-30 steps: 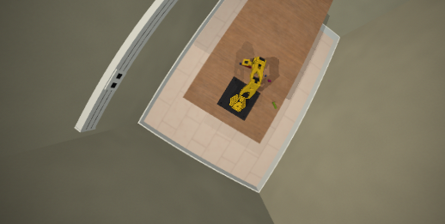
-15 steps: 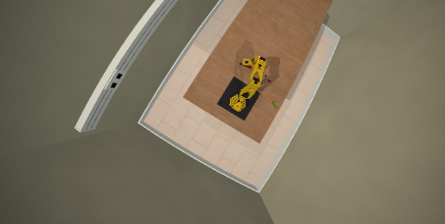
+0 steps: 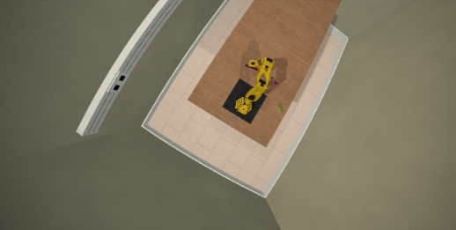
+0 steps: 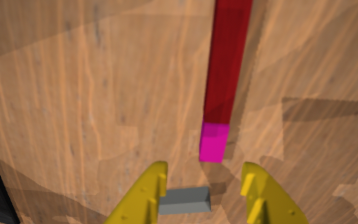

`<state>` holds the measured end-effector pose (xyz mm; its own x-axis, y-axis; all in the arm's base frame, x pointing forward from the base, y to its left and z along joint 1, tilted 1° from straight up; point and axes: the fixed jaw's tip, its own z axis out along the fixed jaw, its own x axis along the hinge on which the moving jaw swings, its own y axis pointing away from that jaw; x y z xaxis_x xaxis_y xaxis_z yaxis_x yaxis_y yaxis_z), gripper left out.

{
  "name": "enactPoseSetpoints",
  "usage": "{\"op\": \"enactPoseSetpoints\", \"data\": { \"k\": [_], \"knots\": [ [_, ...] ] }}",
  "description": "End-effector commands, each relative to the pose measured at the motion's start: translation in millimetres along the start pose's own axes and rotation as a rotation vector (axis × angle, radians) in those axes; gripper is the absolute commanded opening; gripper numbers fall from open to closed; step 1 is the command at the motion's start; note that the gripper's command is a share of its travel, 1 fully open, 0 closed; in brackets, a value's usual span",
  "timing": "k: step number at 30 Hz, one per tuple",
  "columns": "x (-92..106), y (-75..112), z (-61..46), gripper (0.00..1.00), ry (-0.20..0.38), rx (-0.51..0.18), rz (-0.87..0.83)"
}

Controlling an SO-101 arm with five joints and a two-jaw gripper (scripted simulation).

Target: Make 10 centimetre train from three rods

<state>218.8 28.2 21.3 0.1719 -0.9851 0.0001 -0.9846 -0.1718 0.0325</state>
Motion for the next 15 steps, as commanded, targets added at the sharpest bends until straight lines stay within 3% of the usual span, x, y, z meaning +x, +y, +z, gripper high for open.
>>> {"op": "enactPoseSetpoints", "data": {
  "k": [1,7,15],
  "knots": [
    [-1.7,-2.3,-5.5,0.17,-0.001,0.019,0.004],
    [-1.8,-2.6,-9.8,0.17,-0.001,0.019,0.004],
    [-1.9,-2.5,-23.6,0.17,-0.001,0.019,0.004]
  ]
}}
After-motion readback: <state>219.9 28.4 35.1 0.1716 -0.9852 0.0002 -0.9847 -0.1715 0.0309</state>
